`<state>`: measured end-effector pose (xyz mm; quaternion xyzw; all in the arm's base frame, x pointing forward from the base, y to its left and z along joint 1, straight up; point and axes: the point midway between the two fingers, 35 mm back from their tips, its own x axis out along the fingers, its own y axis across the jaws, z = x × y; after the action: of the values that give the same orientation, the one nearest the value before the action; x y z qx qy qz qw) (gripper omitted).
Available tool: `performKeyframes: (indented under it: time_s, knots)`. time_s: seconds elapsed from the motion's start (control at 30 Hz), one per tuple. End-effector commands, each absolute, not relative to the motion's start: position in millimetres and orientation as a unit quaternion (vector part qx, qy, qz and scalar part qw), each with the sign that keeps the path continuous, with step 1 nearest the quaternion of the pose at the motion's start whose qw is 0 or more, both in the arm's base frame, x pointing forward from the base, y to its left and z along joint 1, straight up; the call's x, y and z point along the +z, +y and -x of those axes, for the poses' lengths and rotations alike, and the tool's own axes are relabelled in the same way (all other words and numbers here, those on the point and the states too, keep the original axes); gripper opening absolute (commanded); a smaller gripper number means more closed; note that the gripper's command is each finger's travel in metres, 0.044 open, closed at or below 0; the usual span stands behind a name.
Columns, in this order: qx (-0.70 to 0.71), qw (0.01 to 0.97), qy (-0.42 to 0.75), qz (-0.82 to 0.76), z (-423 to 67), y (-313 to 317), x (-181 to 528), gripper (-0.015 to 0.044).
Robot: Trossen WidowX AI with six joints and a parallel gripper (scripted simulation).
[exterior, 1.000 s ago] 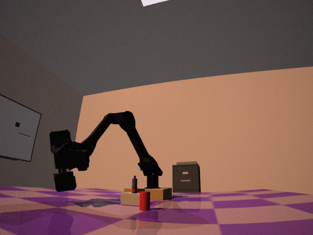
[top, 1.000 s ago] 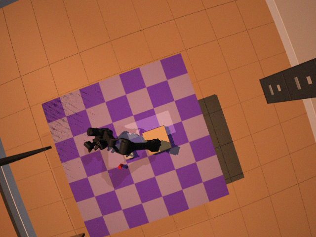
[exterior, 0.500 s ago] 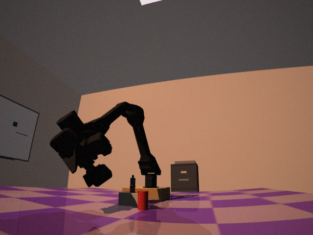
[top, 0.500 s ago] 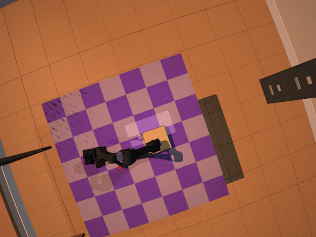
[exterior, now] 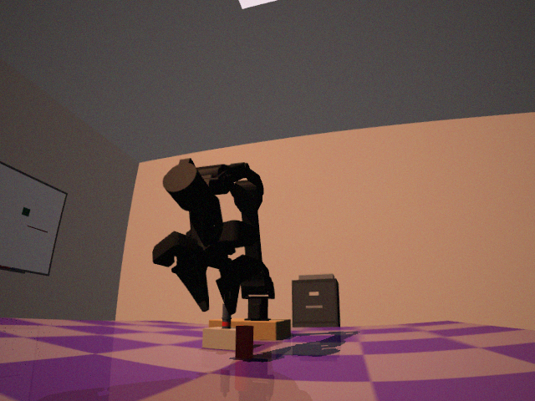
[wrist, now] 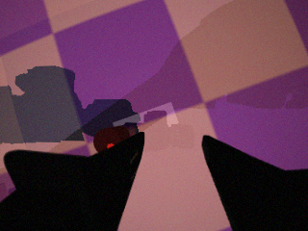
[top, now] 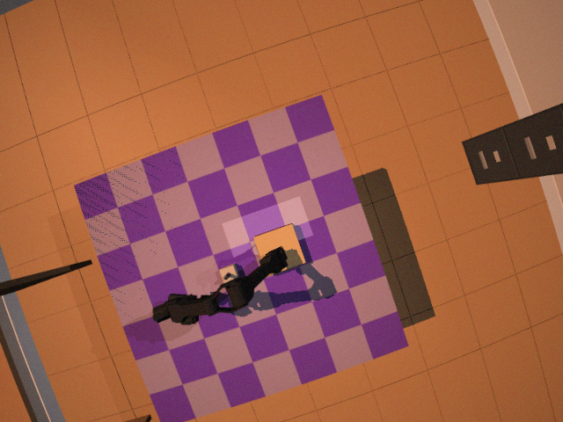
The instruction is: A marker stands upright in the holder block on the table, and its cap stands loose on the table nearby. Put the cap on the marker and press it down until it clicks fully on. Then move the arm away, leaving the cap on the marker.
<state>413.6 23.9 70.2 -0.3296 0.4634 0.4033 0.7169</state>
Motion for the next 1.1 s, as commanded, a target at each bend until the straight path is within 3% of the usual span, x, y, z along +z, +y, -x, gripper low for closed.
performKeyframes:
  time_s: [0.0,0.4,1.07]
  knots:
    - [0.349,0.641,0.591,0.345,-362,50,108,0.0247]
    - [0.34,0.627,0.607,0.35,-355,55,114,0.0247]
    - [0.34,0.627,0.607,0.35,-357,56,58,0.0247]
